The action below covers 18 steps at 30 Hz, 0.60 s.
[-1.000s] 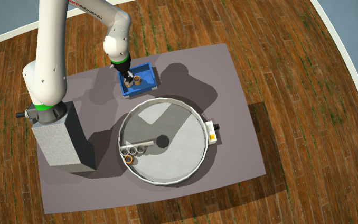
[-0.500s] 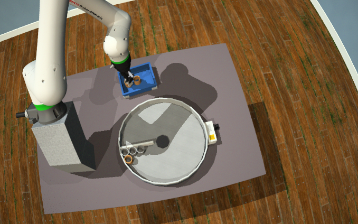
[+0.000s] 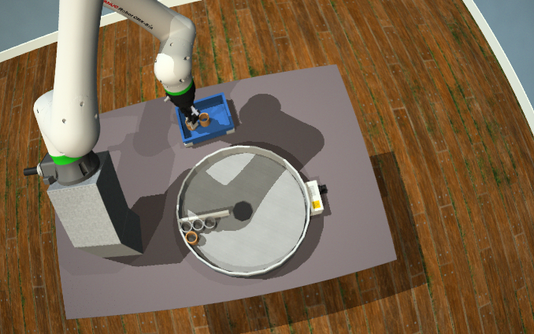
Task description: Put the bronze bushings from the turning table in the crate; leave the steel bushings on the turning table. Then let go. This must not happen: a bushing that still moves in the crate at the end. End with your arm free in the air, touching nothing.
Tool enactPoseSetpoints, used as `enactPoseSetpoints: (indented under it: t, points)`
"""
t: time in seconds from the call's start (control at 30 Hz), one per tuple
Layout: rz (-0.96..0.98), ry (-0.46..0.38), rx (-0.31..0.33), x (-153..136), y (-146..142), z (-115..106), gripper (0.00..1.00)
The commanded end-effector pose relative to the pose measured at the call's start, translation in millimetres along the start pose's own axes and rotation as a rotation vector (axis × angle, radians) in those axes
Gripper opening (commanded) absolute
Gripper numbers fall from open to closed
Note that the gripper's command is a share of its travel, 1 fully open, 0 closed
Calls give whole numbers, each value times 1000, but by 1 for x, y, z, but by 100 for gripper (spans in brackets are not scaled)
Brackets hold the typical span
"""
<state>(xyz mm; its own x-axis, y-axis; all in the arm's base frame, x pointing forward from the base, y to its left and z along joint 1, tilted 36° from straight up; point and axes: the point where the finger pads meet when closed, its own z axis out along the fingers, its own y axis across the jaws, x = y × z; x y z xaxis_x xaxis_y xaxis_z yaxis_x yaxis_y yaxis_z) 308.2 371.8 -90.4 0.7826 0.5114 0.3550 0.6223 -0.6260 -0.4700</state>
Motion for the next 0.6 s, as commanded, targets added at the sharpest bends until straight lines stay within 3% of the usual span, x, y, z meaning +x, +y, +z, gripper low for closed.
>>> enactPoseSetpoints:
  t: [0.0,0.4,0.43,0.57]
  points:
    - [0,0,0,0,0,0,0]
    - [0,0,0,0,0,0,0]
    - [0,0,0,0,0,0,10]
    - [0,0,0,0,0,0,10]
